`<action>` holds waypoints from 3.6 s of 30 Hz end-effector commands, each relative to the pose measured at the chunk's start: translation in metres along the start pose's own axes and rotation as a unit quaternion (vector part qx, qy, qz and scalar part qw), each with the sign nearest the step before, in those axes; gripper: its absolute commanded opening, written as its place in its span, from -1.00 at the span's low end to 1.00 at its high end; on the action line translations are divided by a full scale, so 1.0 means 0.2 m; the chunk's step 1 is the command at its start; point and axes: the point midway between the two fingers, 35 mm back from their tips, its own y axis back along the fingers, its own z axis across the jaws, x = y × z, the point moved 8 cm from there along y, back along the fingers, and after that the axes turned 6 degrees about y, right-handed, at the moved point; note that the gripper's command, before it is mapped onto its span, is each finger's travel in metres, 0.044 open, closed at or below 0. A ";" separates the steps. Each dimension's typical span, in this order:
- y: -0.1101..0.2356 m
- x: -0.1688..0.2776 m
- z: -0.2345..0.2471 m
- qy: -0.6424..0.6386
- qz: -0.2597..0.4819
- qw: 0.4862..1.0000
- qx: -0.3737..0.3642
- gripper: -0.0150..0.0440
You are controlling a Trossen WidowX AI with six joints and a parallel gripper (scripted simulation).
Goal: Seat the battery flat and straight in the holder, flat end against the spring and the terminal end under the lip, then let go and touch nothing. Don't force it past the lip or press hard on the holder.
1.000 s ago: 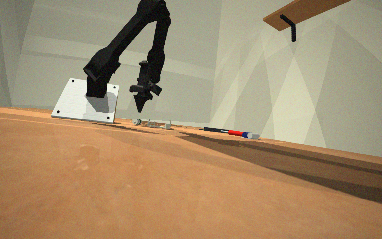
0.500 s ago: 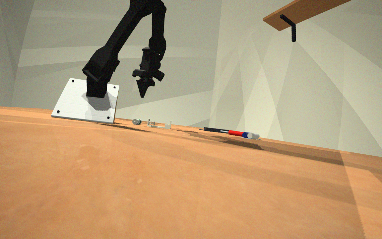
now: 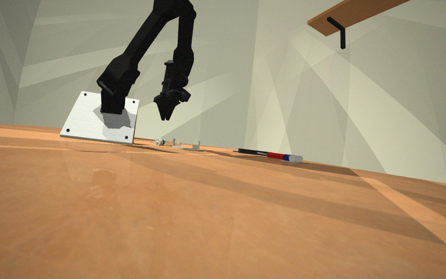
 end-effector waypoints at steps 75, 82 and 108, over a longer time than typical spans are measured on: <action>-0.29 0.06 -0.05 0.450 0.004 0.893 0.003 -0.23; -0.20 0.06 -0.06 0.463 0.005 0.887 0.003 -0.23; -0.11 -0.18 -0.28 0.858 0.004 0.513 0.000 -0.23</action>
